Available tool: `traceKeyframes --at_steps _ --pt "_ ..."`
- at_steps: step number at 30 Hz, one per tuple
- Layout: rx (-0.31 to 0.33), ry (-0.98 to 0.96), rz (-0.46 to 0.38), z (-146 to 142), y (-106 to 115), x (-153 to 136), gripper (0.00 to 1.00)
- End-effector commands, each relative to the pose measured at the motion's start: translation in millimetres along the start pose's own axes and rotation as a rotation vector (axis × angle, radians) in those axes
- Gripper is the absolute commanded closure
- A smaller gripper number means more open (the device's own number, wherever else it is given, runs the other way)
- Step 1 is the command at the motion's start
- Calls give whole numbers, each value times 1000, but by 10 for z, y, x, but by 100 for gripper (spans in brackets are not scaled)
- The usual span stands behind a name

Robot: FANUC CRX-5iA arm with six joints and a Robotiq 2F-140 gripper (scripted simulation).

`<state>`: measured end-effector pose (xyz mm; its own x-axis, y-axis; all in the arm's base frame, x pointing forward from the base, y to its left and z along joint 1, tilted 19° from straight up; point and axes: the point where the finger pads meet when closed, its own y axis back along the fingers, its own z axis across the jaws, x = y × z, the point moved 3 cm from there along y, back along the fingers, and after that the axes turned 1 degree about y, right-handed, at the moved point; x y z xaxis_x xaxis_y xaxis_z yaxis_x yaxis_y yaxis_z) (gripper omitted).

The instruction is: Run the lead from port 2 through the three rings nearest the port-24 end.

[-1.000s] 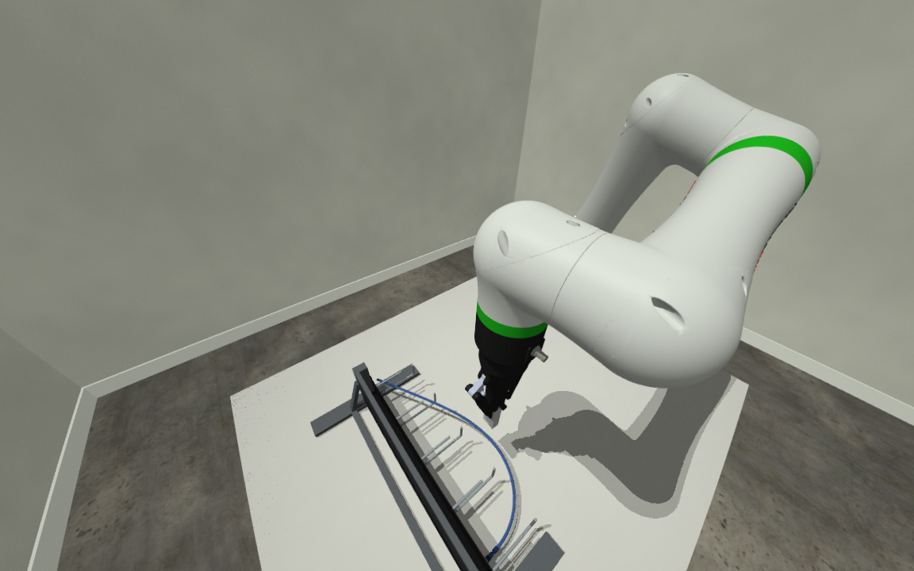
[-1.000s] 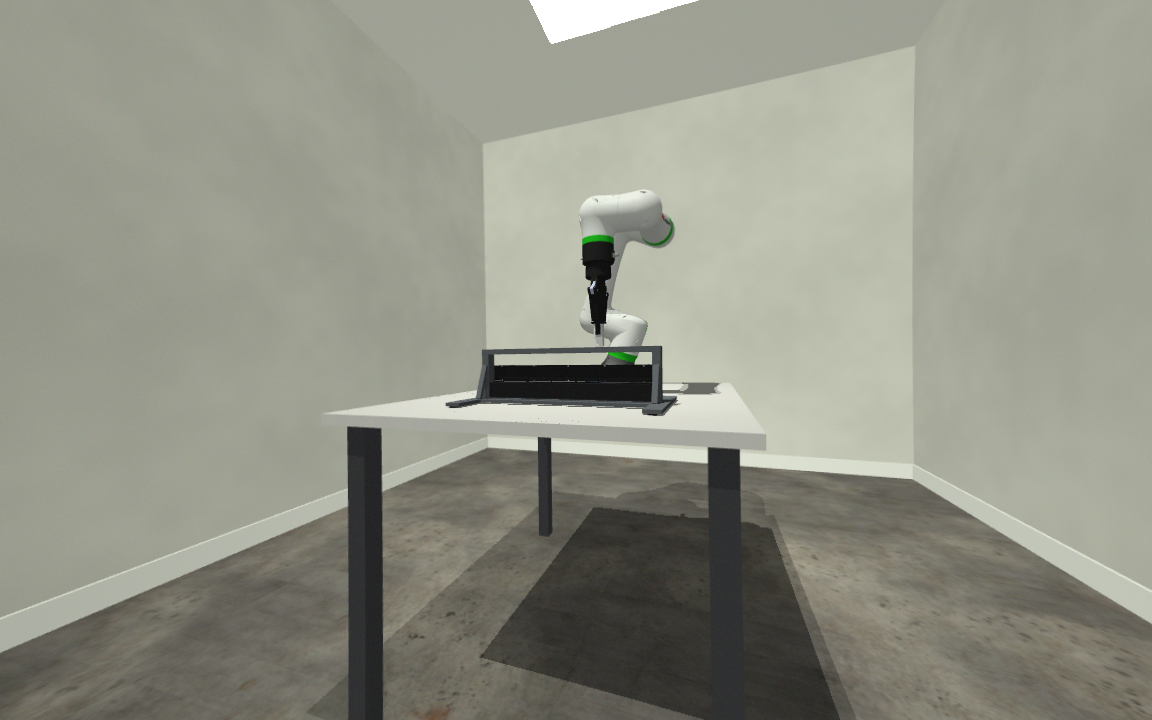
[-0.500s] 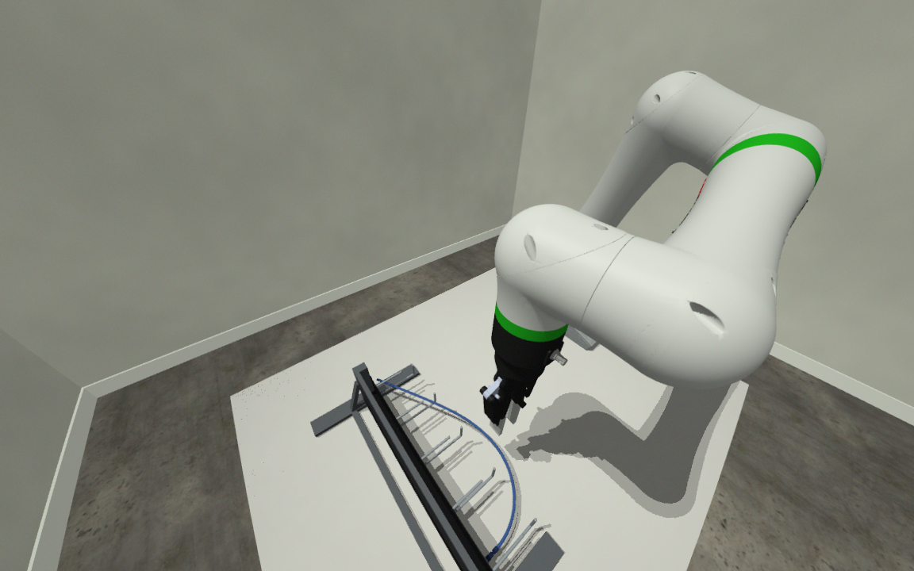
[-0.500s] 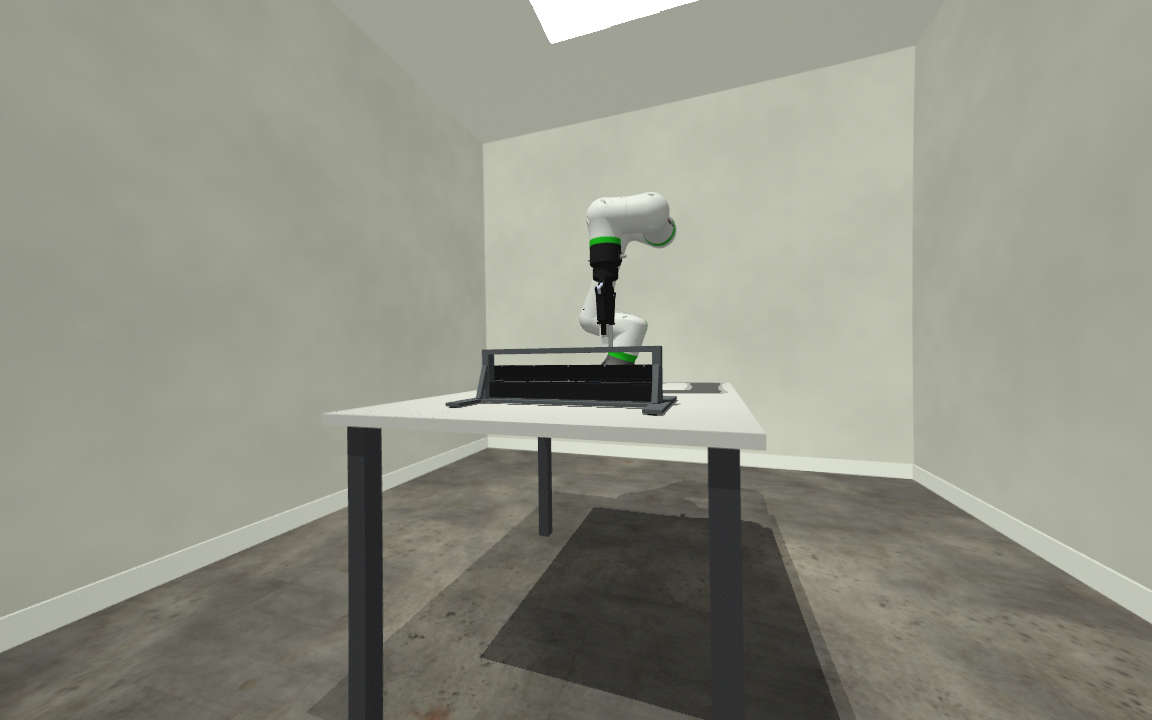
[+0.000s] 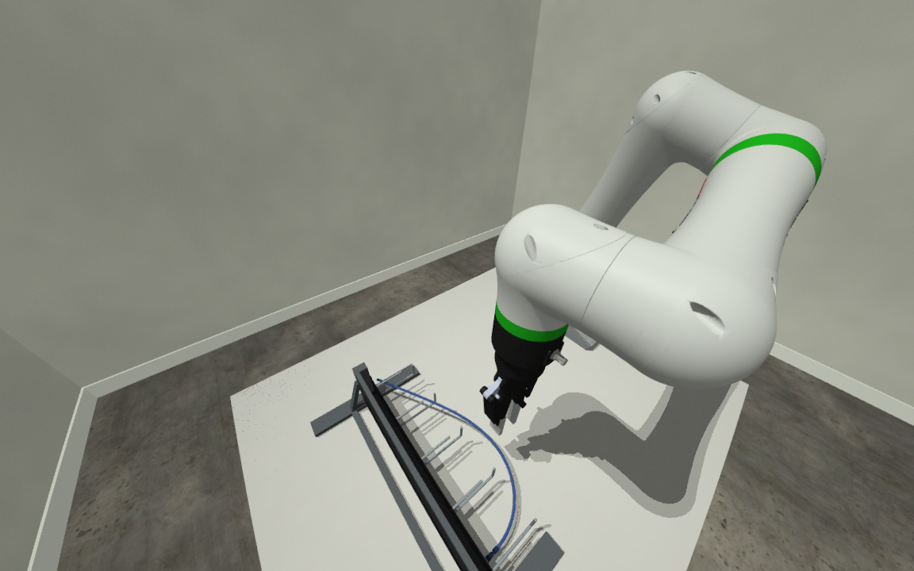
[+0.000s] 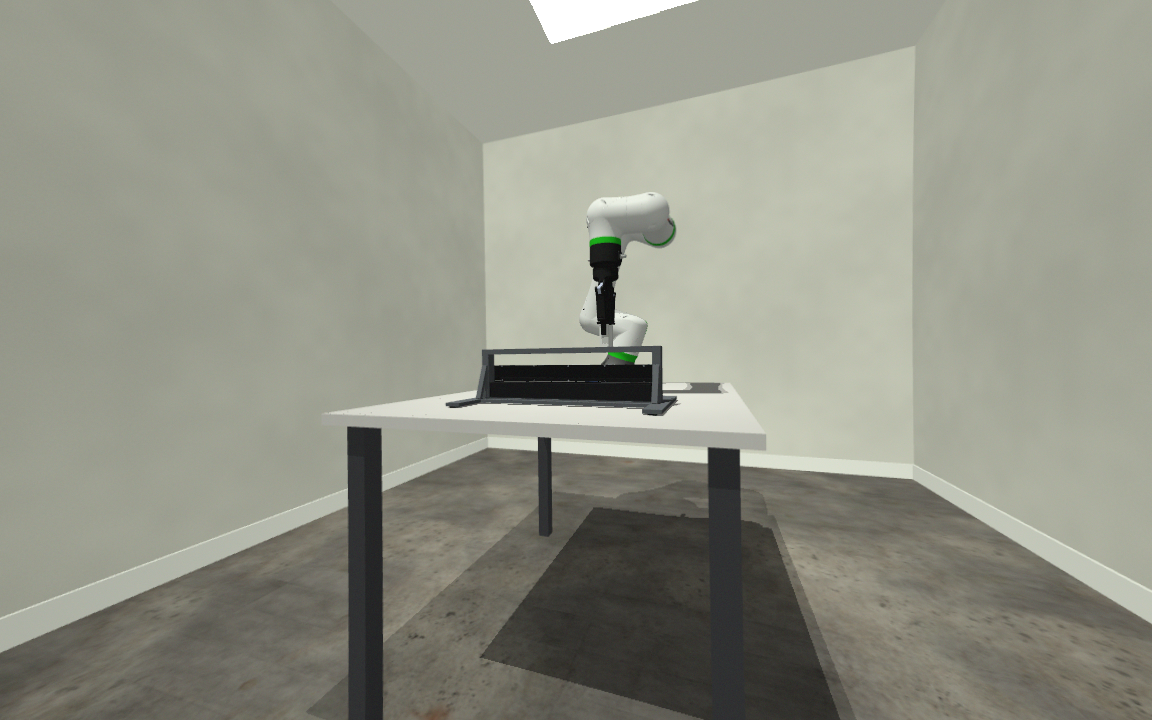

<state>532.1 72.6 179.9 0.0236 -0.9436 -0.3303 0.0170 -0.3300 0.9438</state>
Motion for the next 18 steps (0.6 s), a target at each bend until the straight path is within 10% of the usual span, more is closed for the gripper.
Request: traceKeyframes --at_steps 1,18 --pt "0 0 0 -1 2 0 80" --pt "0 0 0 -1 -55 0 80"
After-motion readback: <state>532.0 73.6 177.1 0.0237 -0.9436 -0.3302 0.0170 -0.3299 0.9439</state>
